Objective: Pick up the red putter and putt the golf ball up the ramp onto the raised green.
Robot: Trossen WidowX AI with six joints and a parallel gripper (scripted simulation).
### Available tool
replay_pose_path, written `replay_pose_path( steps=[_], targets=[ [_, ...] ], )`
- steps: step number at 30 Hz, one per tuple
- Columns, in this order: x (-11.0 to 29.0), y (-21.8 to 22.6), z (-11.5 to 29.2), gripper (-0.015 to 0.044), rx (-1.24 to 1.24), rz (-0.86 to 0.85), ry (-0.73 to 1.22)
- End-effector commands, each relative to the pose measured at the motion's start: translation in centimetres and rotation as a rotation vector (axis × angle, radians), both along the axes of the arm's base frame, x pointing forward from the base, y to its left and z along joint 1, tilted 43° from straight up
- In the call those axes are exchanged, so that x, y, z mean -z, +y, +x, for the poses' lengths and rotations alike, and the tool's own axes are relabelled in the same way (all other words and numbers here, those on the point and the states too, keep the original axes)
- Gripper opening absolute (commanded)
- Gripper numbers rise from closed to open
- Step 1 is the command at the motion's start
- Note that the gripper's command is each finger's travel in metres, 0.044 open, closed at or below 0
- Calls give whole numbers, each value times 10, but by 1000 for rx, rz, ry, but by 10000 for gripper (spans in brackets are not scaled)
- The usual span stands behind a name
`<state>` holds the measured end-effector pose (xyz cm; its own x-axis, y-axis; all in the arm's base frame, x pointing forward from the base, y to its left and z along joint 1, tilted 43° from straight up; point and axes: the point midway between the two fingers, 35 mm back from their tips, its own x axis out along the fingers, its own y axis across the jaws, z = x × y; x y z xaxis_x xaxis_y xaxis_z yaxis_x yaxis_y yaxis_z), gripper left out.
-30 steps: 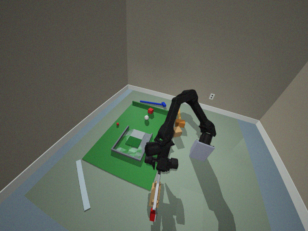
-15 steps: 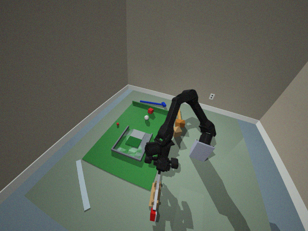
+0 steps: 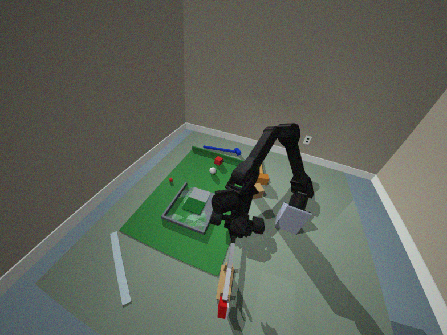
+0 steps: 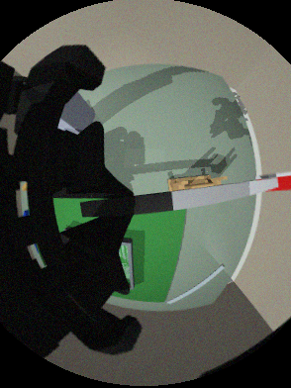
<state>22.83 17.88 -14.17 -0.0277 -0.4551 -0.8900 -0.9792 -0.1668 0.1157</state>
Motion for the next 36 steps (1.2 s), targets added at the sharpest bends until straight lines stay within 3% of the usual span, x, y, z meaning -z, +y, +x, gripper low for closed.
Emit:
replay_pose_path(
  steps=[1,19,36],
  targets=[
    [-9,7,-3,0,10,0,7],
    [-78,-55,74,0,324,12,-224],
    [-180,-159,122,0,741,-30,-521]
  ],
)
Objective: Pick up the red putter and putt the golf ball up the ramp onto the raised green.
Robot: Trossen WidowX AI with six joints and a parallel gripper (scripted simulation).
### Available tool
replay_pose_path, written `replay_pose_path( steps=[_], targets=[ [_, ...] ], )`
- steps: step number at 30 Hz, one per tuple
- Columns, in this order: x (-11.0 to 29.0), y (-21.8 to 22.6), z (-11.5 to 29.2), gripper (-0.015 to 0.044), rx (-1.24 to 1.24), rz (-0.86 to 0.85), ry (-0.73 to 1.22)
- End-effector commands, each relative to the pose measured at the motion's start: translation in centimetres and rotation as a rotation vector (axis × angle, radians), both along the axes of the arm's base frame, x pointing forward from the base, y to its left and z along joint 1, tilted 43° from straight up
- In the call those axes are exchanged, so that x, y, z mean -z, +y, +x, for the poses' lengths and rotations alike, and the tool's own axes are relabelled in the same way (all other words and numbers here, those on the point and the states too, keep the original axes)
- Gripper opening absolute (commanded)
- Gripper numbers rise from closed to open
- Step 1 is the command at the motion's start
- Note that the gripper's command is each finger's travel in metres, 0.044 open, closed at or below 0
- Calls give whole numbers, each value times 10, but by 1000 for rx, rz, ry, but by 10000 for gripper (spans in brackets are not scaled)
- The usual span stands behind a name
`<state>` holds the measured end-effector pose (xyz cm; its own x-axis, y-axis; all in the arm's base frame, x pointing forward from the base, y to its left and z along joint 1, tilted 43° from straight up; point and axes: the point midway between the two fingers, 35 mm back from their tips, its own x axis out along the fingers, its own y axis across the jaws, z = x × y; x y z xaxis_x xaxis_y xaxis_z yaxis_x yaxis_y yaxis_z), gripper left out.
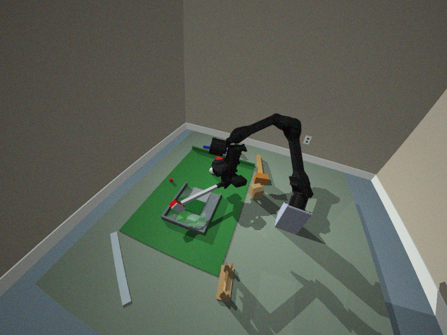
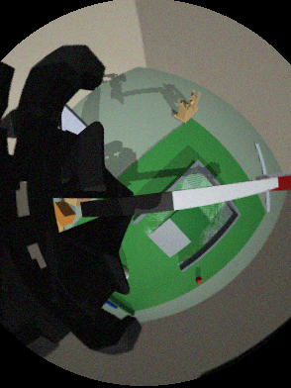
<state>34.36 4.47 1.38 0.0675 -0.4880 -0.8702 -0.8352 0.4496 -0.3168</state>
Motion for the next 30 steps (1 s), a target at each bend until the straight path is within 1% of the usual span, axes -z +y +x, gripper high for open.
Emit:
replay_pose_path(
  steps=[1,12,18,24,27,30],
  targets=[
    [-31,-32,8,0,122,-15,-87],
    [-100,-110,0,0,409,-74,-276],
    [-138,-151,-16,0,565,-117,-379],
    [-175,-188,-42,0,721,-168,-482],
    [-189,-201,-54,0,781,-190,-522],
    [-190,-202,-55,0,785,-191,-525]
  ],
)
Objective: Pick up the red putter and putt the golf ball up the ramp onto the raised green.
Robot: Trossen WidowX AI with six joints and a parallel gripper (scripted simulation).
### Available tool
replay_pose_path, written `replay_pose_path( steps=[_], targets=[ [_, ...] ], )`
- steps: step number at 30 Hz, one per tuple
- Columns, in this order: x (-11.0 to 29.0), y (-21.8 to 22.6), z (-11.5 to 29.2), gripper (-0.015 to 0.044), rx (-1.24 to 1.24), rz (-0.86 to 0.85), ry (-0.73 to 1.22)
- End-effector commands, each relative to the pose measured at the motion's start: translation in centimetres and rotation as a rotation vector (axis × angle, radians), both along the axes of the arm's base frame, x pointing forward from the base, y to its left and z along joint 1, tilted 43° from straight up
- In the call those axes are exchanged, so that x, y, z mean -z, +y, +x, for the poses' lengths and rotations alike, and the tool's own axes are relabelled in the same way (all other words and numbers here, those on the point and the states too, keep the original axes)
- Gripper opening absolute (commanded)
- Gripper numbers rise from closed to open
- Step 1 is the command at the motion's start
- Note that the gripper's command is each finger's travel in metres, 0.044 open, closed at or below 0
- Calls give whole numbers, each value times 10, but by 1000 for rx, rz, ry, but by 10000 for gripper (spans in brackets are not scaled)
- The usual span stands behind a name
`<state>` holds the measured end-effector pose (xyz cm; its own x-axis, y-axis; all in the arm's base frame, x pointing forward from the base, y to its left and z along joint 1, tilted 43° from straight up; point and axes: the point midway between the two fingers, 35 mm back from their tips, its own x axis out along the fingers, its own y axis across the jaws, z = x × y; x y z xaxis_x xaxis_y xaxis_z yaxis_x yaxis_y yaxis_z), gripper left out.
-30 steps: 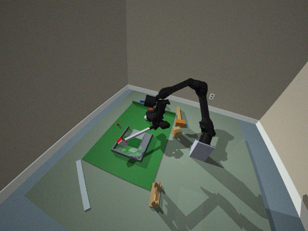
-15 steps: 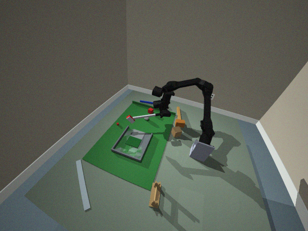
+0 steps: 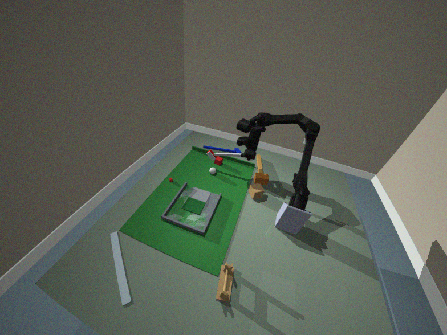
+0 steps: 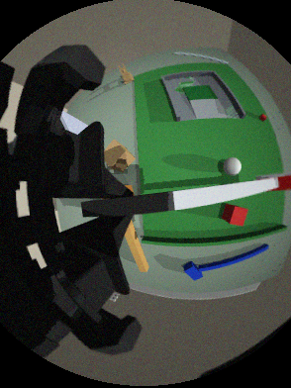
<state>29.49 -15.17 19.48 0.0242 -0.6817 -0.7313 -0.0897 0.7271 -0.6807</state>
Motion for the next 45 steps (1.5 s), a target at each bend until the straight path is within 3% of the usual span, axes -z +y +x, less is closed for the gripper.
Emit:
replay_pose_path(
  steps=[1,13,45],
  targets=[
    [-9,-6,-6,0,33,-11,-25],
    [19,-33,-6,0,33,-13,-25],
    [38,-53,-6,0,38,-19,-23]
  ],
)
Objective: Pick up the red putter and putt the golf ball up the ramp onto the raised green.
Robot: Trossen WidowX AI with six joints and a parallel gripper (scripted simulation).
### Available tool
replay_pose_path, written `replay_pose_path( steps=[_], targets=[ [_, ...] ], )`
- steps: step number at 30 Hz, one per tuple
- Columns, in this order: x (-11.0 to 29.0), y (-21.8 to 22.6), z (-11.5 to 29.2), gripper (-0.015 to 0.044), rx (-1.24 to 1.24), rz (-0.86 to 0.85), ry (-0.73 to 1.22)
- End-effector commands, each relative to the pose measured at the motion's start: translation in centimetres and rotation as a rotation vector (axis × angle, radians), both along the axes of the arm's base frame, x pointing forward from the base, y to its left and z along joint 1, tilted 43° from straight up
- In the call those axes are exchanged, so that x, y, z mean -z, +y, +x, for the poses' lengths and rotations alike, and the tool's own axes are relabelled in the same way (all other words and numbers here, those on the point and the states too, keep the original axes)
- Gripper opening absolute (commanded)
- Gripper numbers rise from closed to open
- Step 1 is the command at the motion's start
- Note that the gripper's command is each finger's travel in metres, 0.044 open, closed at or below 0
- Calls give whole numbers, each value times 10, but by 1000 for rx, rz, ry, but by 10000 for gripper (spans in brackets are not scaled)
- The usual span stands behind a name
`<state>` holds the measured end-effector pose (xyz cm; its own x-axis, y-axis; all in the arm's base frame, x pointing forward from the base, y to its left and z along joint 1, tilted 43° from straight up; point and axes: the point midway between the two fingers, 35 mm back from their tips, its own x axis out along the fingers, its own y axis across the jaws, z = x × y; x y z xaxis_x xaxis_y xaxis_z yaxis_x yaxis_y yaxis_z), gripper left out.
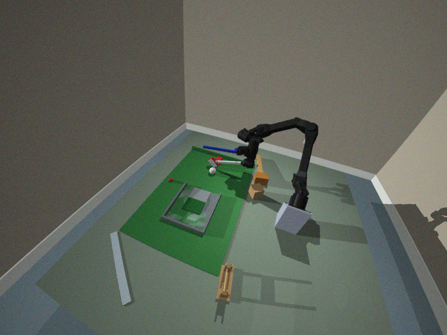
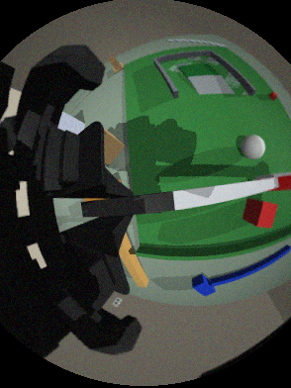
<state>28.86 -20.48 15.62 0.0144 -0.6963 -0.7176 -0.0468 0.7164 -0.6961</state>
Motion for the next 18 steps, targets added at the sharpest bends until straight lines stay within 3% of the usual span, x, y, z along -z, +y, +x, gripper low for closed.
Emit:
replay_pose_path(
  steps=[1,18],
  targets=[
    [0,0,0,0,0,0,-1],
    [4,0,1,0,0,5,4]
  ],
)
